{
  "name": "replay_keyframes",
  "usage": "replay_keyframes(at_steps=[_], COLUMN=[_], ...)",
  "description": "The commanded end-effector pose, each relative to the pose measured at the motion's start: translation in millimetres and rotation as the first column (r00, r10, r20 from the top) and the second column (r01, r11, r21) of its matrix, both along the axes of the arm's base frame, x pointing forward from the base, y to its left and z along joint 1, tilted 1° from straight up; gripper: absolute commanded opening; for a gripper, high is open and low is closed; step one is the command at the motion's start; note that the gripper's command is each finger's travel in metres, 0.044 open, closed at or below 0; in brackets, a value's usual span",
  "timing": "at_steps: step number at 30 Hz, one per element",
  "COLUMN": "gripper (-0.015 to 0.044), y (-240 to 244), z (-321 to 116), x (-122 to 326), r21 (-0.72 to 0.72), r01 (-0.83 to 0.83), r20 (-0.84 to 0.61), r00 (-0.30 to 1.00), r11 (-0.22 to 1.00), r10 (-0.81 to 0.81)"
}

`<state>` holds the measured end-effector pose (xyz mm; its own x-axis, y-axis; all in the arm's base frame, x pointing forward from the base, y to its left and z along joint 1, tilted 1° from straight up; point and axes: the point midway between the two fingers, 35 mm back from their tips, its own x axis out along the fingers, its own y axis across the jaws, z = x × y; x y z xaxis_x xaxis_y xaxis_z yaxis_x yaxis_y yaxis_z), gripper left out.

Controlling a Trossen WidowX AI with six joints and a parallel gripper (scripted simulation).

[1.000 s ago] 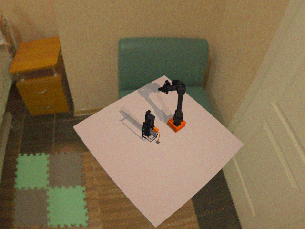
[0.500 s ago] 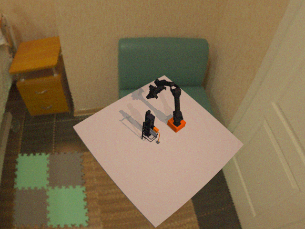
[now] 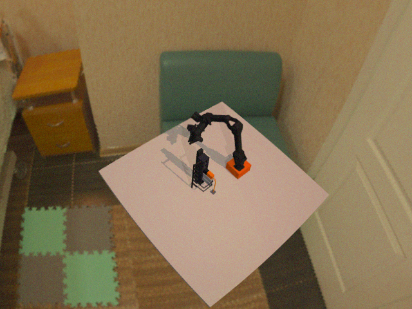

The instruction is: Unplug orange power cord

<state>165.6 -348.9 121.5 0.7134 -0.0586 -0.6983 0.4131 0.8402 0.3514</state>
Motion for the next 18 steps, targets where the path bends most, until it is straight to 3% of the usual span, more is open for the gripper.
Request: replay_keyframes(at_steps=[1, 18], gripper=[0.016, 0.016], y=[7, 57], z=[10, 51], x=[32, 148], r21=[-0.029, -0.153], r01=[-0.009, 0.036], r20=[-0.054, -0.113], r00=[0.999, 0.992], r11=[1.0, 0.988], r10=[0.007, -0.054])
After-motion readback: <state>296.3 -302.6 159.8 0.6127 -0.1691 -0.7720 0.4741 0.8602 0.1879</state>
